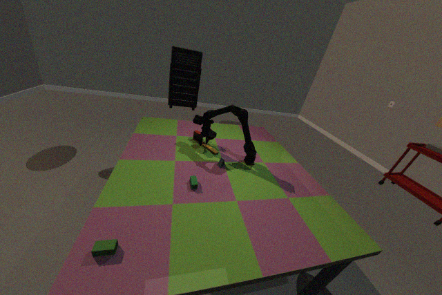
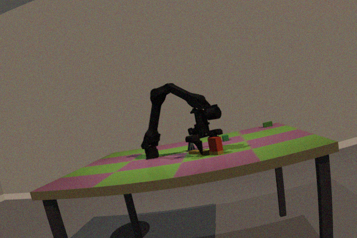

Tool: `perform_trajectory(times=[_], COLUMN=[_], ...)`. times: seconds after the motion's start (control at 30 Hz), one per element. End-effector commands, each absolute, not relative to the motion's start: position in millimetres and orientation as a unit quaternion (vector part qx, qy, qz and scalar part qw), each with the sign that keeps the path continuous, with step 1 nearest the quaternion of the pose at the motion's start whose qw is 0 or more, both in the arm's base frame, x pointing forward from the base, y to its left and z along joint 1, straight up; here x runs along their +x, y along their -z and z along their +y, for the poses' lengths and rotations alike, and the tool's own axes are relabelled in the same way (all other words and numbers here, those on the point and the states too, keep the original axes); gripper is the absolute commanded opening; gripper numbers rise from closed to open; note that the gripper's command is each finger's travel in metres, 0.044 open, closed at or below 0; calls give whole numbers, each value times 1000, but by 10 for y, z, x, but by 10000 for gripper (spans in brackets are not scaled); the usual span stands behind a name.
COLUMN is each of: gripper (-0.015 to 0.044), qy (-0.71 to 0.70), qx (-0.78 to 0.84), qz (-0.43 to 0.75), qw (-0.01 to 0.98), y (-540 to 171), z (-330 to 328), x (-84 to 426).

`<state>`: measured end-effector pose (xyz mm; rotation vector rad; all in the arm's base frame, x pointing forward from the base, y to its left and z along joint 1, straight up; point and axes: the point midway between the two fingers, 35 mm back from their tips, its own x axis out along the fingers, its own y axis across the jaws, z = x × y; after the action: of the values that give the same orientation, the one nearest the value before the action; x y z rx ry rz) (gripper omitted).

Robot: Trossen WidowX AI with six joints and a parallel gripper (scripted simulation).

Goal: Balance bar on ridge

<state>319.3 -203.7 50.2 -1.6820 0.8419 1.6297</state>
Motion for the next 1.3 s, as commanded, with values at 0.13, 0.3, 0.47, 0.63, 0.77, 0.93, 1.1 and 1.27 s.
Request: perform_trajectory(times=[0.13,0.3,0.47,0.63,0.77,0.93,1.1,1.27], gripper=[151,117,25,0,0,0,0,0], qy=[-620,-620,-620,-620,-620,-620,-620,-620], qx=[-640,-640,-640,-640,-640,-641,-641,-641], qz=[320,320,320,320,320,321,321,321], qw=[321,321,321,320,320,320,320,319], y=[-501,-501,-538,-665,-767,-895,-1024,-1153], z=[-2037,-2037,-2040,-2050,-2056,-2060,-2061,-2058], x=[3193,3193,3198,3212,3220,3225,3224,3219])
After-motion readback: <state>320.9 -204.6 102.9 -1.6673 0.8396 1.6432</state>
